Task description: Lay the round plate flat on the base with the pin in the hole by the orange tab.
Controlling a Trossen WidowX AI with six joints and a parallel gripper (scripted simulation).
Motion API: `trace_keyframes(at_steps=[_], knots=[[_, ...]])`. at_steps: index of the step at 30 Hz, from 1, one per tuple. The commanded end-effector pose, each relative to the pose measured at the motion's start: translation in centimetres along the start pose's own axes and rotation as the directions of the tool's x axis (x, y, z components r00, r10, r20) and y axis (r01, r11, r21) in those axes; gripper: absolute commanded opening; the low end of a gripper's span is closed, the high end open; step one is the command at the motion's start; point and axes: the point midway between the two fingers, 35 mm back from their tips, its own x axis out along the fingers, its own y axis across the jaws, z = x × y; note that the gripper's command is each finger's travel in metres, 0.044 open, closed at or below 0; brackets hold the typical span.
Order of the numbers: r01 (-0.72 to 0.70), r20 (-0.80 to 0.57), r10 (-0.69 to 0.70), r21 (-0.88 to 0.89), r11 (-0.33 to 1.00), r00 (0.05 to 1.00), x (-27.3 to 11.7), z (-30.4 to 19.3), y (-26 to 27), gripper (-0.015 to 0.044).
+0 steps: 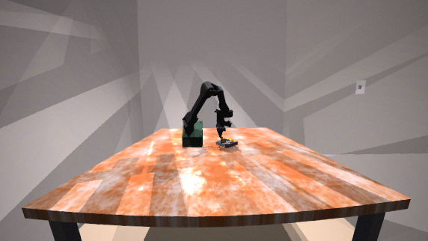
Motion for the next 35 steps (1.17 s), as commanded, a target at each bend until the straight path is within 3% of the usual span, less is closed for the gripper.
trace_keyframes(at_steps=[1,8,18,35], knots=[[-0.005,0.001,0.005,0.004,1.0,1.0,-0.1,0.2,0.4,0.0],[-0.005,0.001,0.005,0.005,1.0,1.0,-0.1,0.4,0.7,0.0],[-0.007,0.0,0.007,0.004,1.0,1.0,-4.4,0.1,0.5,0.0],[-0.003,0.003,0.003,-0.002,1.0,1.0,-3.8,0.2,0.5,0.0]])
